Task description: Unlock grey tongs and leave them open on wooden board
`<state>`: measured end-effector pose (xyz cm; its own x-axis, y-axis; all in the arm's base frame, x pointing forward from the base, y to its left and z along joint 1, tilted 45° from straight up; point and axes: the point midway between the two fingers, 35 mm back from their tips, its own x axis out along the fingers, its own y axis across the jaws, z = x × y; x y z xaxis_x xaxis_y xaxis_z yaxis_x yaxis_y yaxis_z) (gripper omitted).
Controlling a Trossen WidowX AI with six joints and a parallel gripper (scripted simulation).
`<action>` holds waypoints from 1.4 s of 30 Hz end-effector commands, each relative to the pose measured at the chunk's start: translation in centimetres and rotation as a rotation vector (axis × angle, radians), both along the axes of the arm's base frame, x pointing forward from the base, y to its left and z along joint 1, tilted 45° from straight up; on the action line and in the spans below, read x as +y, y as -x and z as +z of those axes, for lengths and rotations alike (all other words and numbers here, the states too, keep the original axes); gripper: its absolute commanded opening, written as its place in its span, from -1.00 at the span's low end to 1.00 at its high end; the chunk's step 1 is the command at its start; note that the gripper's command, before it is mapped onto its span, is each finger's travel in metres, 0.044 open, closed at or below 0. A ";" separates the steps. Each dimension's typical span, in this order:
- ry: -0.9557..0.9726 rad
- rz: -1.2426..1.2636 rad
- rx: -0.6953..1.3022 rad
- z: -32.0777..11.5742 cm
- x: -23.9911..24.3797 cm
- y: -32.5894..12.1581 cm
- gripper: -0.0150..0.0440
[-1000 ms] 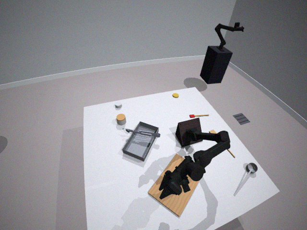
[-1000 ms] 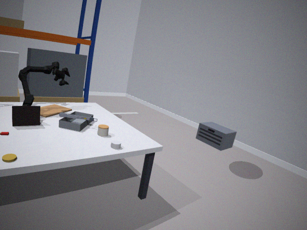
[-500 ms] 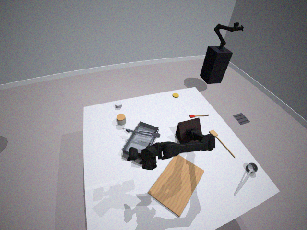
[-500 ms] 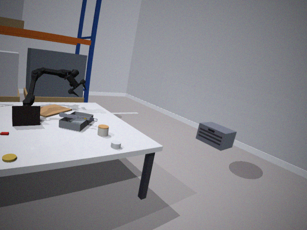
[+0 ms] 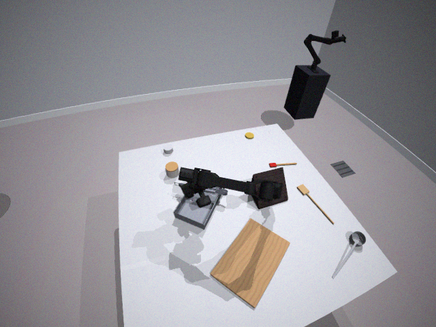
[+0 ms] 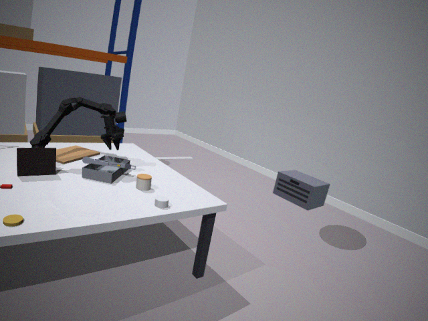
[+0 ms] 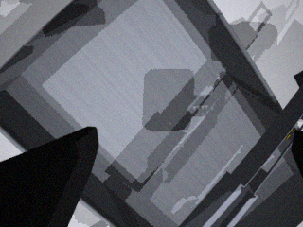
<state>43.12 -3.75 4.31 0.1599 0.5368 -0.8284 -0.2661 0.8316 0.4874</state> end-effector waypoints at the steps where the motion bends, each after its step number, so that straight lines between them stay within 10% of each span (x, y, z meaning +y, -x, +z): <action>1: -0.144 -0.249 0.371 -5.3 -2.8 3.6 1.00; 42: -0.217 -0.376 0.570 -10.0 -2.0 6.3 1.00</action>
